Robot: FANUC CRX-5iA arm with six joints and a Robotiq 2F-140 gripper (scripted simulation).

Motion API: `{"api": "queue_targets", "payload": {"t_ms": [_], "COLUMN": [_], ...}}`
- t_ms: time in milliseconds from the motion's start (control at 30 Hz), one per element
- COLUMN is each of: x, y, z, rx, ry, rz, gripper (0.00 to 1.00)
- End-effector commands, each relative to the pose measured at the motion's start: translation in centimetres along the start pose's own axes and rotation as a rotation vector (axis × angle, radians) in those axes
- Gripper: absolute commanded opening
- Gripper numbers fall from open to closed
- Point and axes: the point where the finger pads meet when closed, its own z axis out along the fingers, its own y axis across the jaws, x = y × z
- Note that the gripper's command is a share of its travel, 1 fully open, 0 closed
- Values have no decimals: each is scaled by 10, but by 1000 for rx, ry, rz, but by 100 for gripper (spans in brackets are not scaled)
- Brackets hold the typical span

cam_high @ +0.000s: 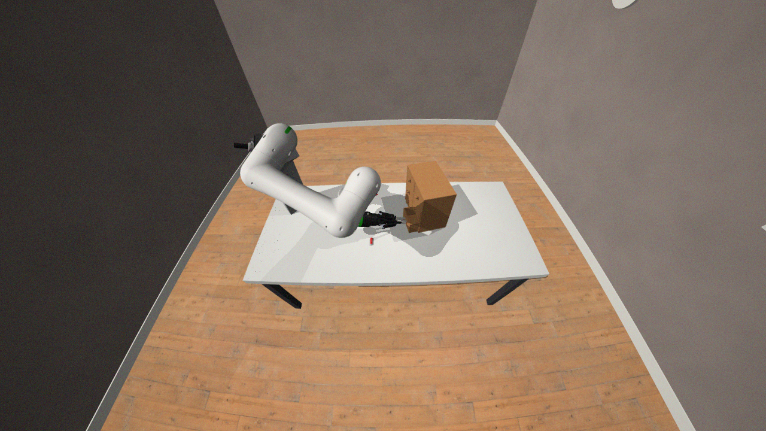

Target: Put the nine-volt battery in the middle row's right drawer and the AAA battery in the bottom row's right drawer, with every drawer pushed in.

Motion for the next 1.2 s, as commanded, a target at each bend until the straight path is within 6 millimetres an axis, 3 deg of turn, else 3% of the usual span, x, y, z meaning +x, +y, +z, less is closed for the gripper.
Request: {"api": "queue_targets", "payload": {"t_ms": [0,1167], "x": [-1,-3], "y": [0,0], "z": [-2,-9], "rx": [0,0], "ry": [0,0], "rz": [0,0], "gripper": [8,8]}}
